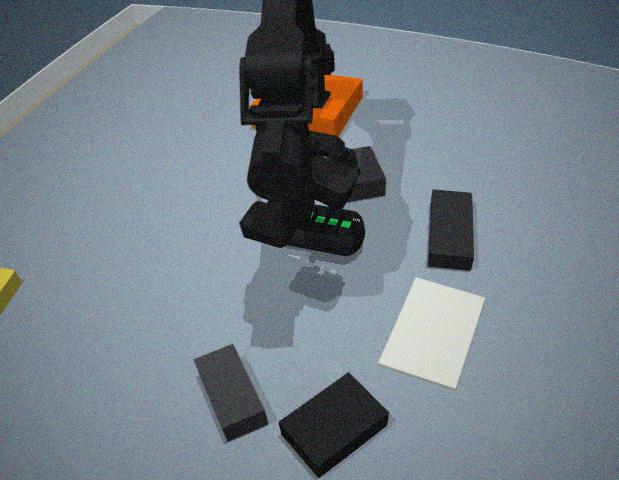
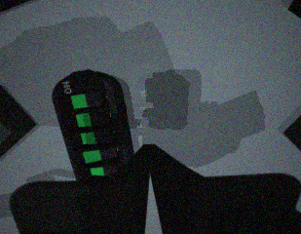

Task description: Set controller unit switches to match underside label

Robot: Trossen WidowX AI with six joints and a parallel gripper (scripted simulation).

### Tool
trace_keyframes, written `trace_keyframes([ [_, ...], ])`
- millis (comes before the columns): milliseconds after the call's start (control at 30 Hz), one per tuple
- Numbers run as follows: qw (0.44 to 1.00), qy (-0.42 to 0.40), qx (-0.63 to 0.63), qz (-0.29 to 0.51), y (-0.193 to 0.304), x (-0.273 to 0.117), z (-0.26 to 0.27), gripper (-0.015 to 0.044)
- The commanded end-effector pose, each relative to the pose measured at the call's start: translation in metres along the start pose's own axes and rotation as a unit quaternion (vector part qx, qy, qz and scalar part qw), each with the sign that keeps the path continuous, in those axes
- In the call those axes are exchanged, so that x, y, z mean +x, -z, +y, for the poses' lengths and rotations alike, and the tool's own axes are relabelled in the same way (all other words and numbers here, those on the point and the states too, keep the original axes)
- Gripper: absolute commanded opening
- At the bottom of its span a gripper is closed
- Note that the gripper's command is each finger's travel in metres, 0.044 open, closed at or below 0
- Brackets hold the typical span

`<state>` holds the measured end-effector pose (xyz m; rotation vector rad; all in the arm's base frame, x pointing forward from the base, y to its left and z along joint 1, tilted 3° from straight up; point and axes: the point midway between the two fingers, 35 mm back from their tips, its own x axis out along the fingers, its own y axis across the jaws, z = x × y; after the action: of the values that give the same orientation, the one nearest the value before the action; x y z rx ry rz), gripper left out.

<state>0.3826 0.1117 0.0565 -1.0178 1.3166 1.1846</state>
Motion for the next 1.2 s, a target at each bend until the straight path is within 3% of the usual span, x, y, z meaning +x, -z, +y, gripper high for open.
trace_keyframes([
  [0, 0.999, 0.033, -0.02, 0.005, 0.015, 0.002, 0.02, 0.0],
  [567, 0.981, 0.177, -0.08, 0.018, 0.076, 0.034, 0.108, 0.0],
  [1167, 0.981, 0.178, -0.078, 0.014, 0.077, 0.032, 0.109, 0.0],
])
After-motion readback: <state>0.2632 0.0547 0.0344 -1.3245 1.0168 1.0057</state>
